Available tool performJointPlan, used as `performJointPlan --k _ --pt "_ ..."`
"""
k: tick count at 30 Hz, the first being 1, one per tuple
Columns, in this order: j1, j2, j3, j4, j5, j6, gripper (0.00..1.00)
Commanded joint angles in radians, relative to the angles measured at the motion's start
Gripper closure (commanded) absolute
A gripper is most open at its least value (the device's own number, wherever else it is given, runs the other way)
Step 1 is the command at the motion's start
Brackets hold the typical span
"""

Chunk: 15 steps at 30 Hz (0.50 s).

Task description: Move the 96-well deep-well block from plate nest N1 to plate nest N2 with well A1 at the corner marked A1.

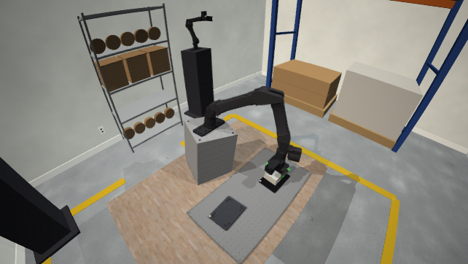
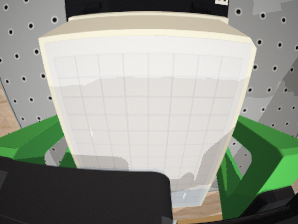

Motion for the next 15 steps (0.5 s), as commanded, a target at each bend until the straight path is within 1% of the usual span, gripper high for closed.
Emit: performJointPlan --k 1,12,15 --pt "0.001 0.003 0.017 0.007 0.004 0.001 1.00" --pt "0.006 0.062 0.048 0.035 0.004 0.006 1.00" --pt "0.006 0.064 0.049 0.035 0.004 0.006 1.00"
